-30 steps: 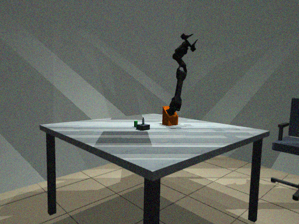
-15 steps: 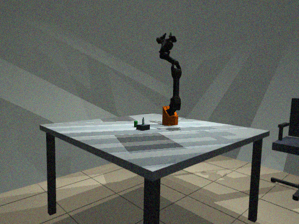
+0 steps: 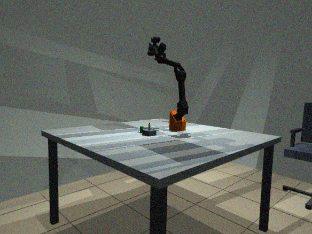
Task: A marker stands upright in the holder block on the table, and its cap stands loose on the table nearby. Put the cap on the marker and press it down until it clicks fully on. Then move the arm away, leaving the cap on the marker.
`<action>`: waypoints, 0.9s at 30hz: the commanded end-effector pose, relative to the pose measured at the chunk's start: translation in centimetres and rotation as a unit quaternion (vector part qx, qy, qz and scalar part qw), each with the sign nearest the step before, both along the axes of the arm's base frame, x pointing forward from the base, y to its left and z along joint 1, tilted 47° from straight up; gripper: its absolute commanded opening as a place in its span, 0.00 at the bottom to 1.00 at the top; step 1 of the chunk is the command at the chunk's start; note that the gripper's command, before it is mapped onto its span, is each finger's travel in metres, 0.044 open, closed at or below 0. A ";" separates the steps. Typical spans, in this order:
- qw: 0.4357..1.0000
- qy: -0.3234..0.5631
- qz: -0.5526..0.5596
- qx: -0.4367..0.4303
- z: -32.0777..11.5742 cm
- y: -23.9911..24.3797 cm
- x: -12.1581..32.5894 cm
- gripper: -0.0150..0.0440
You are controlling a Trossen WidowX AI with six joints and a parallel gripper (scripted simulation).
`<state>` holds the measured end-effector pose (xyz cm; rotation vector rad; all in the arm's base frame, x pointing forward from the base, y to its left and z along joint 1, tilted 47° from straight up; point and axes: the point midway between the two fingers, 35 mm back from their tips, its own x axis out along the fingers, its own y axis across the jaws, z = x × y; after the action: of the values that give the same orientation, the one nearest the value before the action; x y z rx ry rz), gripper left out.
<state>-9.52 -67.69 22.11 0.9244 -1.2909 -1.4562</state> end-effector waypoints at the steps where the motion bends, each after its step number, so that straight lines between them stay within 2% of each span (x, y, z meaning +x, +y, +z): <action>1: 0.996 0.058 0.028 0.054 -1.6 0.0 2.1 0.66; 7: 0.951 0.207 0.142 0.180 -7.3 0.8 10.2 0.66; 14: 0.825 0.383 0.311 0.275 -14.2 5.0 19.8 0.66; 18: 0.774 0.432 0.354 0.297 -16.0 6.9 21.9 0.66; 27: 0.513 0.578 0.572 0.274 -22.5 17.5 31.2 0.66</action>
<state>19.05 -53.74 1.24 0.6669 0.6860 -1.0268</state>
